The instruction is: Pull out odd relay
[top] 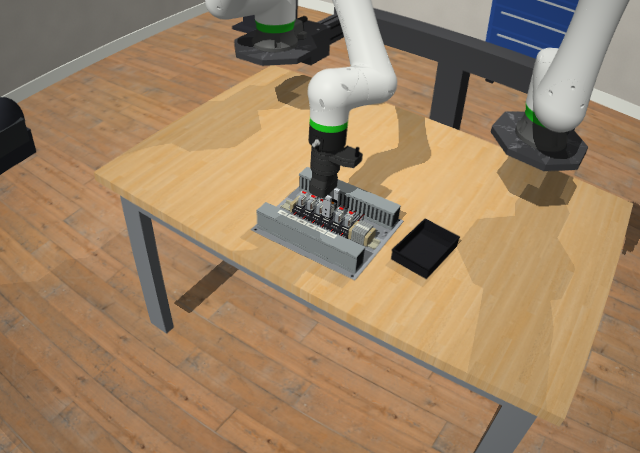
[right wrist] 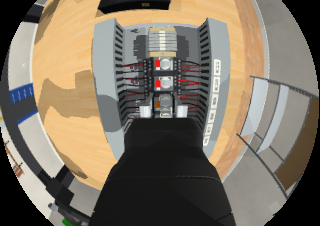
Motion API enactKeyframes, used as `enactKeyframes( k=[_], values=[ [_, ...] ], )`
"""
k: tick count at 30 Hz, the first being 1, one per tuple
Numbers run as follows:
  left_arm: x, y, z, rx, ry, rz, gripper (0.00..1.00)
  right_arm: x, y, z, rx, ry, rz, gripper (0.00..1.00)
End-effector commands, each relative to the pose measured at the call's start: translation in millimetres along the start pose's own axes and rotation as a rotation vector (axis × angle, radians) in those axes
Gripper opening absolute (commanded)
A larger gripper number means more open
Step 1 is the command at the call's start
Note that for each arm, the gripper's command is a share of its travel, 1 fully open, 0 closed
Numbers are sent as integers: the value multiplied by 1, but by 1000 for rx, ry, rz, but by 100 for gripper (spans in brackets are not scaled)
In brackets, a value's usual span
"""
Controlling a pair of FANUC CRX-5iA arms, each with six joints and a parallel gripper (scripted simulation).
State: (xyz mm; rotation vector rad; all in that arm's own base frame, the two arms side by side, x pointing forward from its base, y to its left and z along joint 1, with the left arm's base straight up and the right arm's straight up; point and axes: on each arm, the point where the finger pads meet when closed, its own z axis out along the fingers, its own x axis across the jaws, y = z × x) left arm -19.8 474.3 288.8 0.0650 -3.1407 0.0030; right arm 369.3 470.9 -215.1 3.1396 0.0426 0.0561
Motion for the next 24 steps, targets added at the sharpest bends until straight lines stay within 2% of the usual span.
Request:
enactKeyframes(
  k=[1,9,19,24],
  values=[
    [0,0,-1,-2,0,0,100,0,-1,-1,1,9,0,0],
    [0,0,-1,-2,0,0,100,0,-1,-1,2,15,0,0],
    [0,0,-1,-2,0,0,100,0,-1,-2,2,-34,0,0],
    [0,0,-1,-2,0,0,100,0,-1,-2,2,-36,0,0]
  ],
)
